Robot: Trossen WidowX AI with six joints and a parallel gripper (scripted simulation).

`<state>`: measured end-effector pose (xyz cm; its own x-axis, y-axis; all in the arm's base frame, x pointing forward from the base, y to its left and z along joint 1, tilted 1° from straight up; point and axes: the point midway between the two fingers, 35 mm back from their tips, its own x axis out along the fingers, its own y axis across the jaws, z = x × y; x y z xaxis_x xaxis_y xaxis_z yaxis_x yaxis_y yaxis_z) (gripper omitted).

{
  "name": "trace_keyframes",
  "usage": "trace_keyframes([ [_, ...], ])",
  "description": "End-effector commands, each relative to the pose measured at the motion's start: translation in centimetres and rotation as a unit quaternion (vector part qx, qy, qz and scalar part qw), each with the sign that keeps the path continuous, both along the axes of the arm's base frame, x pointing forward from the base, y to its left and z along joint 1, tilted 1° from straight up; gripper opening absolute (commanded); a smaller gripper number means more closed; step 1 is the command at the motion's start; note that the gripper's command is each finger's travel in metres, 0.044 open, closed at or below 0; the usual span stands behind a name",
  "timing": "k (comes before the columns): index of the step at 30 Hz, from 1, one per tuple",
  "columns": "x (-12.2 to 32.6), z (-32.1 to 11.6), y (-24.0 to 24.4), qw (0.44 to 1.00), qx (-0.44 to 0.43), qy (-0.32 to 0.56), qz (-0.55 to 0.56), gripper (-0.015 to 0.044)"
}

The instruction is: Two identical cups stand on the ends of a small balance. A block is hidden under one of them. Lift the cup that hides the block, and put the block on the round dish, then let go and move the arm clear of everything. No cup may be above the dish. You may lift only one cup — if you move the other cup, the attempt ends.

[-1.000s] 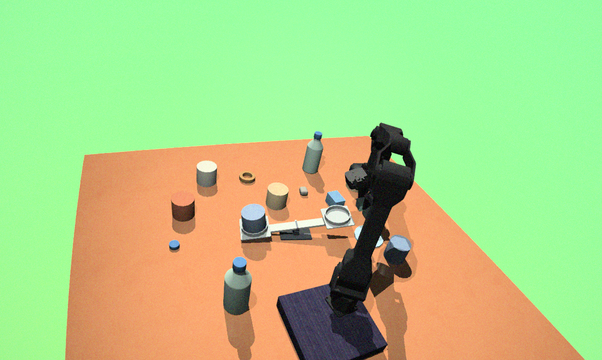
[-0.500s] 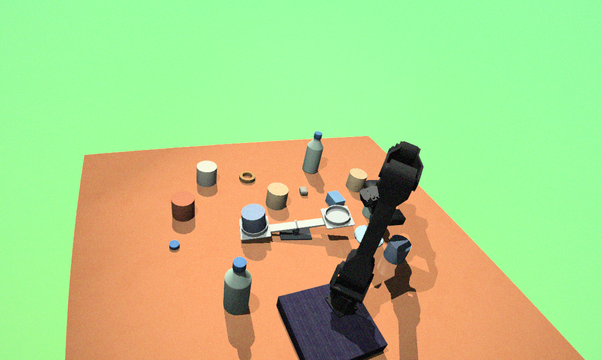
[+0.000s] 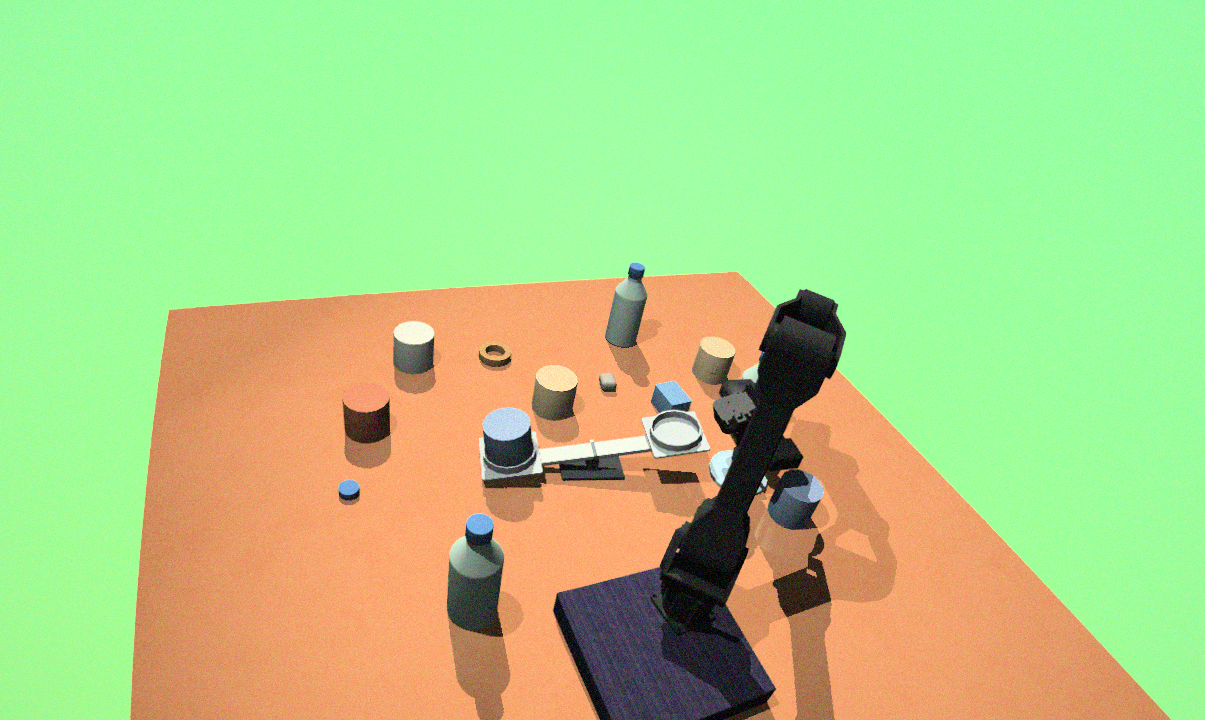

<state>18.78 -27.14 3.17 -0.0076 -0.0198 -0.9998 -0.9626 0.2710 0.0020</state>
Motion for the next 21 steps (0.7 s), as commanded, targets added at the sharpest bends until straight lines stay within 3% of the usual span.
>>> trace_keyframes([
  [1, 0.0, -0.6, -0.1, 1.0, -0.001, 0.001, 0.001, 0.0],
  [10, -0.1, -1.9, -0.1, 1.0, -0.001, 0.001, 0.001, 0.0],
  [21, 0.0, -1.5, 0.0, 1.0, 0.0, 0.0, 0.0, 0.0289],
])
